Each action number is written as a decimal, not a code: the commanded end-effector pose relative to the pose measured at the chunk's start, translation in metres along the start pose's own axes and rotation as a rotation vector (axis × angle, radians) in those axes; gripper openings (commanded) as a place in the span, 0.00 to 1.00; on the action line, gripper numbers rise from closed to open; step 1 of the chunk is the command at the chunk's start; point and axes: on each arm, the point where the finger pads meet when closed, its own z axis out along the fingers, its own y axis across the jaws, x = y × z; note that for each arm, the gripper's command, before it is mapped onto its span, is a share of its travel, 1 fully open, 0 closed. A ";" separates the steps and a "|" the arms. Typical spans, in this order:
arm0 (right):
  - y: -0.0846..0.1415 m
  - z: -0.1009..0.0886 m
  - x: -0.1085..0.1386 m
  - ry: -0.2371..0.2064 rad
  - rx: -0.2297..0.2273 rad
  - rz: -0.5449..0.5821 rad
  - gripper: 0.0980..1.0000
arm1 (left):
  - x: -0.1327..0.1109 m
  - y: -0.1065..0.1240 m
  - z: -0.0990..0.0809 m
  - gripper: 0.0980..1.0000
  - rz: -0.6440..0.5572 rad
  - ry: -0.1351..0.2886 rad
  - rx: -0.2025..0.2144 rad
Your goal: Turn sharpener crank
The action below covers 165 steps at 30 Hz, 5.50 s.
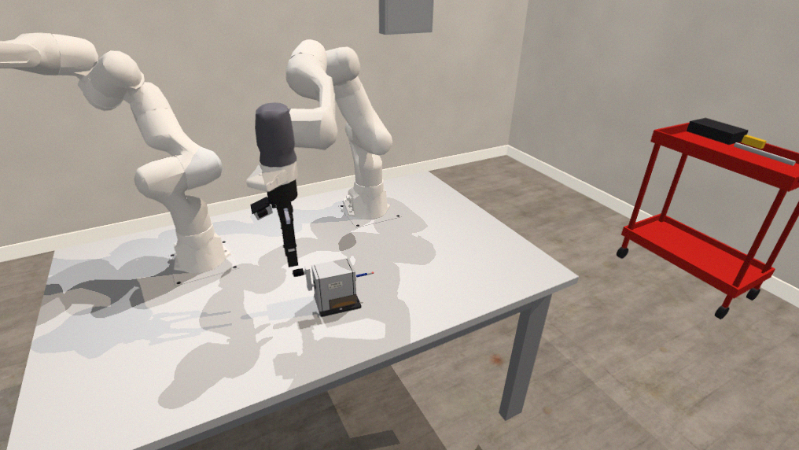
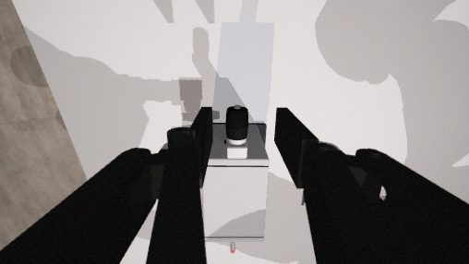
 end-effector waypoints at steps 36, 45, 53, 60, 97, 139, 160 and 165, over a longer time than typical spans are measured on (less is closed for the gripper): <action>0.001 0.000 0.000 0.001 -0.001 -0.005 1.00 | 0.002 -0.004 0.021 0.32 0.004 0.006 0.006; 0.001 0.000 0.000 0.001 -0.001 -0.005 1.00 | 0.002 -0.004 0.021 0.32 0.004 0.006 0.006; 0.001 0.000 0.000 0.001 -0.001 -0.005 1.00 | 0.003 -0.004 0.021 0.32 0.004 0.006 0.006; 0.001 0.000 0.000 0.001 -0.001 -0.005 1.00 | 0.003 -0.005 0.021 0.32 0.004 0.006 0.006; 0.001 0.000 0.000 0.001 -0.001 -0.005 1.00 | 0.003 -0.005 0.021 0.32 0.004 0.006 0.006; 0.001 0.000 0.000 0.001 -0.001 -0.005 1.00 | 0.003 -0.005 0.037 0.32 0.004 0.006 0.006; 0.001 0.000 0.000 0.001 -0.001 -0.005 1.00 | 0.003 -0.005 0.058 0.32 0.004 0.006 0.006; 0.001 0.000 0.000 0.001 -0.001 -0.005 1.00 | 0.003 -0.005 0.060 0.32 0.004 0.006 0.006</action>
